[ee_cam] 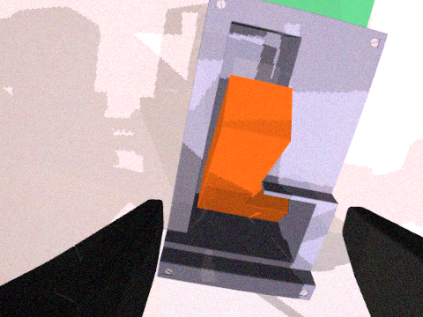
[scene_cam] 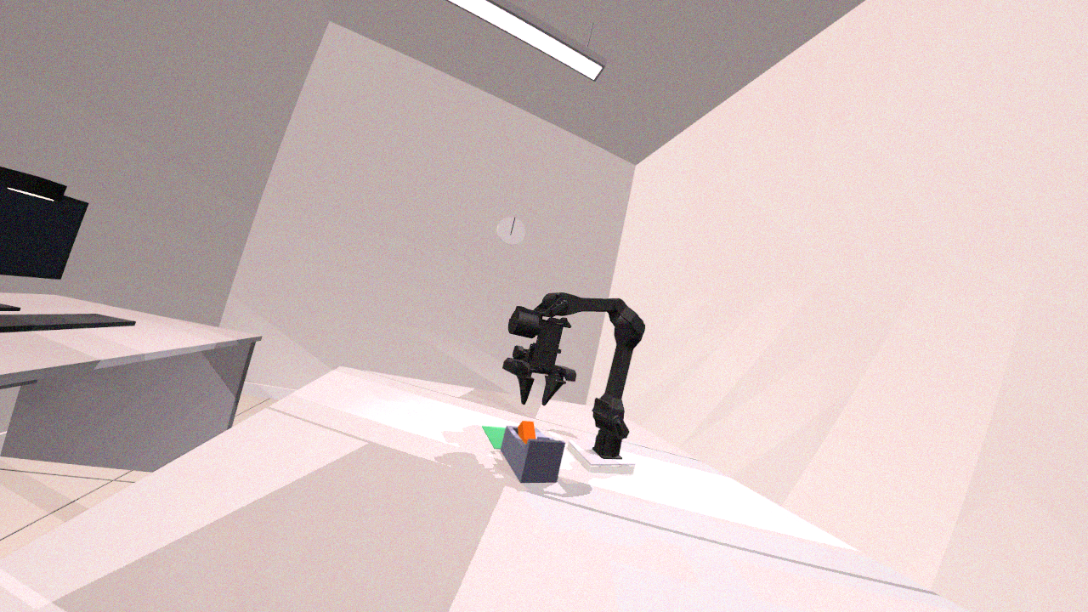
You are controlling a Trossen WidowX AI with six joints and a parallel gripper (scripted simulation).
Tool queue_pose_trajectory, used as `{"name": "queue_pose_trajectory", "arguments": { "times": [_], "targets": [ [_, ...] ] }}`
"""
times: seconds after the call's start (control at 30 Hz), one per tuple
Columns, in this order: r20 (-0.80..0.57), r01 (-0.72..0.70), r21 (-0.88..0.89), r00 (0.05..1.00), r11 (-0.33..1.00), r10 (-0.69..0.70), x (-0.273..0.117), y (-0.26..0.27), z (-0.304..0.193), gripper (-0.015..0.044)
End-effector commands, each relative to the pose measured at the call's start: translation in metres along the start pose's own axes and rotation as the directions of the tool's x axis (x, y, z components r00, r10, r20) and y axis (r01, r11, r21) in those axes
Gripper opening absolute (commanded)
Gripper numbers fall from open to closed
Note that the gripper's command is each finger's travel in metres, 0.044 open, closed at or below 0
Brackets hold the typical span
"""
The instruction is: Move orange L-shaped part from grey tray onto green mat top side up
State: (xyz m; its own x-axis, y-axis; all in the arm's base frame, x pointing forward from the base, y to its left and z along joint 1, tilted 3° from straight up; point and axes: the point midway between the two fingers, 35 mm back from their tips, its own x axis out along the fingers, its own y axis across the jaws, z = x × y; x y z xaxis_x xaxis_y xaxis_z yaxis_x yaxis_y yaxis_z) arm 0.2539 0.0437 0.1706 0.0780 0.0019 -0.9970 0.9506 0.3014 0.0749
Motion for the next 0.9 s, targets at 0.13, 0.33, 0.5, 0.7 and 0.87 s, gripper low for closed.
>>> {"name": "queue_pose_trajectory", "arguments": {
  "times": [0.13, 0.33, 0.5, 0.7, 0.87],
  "targets": [
    [-0.008, -0.003, 0.167, 1.000, 0.986, 0.004, 0.004, -0.001, 0.006, 0.0280],
    [-0.008, -0.003, 0.167, 1.000, 0.986, 0.004, 0.028, -0.001, 0.006, 0.0280],
    [-0.008, -0.003, 0.167, 1.000, 0.986, 0.004, 0.031, -0.001, 0.006, 0.0280],
    [-0.008, -0.003, 0.167, 1.000, 0.986, 0.004, 0.039, -0.001, 0.006, 0.0280],
    [-0.008, -0.003, 0.167, 1.000, 0.986, 0.004, 0.047, 0.000, 0.006, 0.0280]
  ]
}}
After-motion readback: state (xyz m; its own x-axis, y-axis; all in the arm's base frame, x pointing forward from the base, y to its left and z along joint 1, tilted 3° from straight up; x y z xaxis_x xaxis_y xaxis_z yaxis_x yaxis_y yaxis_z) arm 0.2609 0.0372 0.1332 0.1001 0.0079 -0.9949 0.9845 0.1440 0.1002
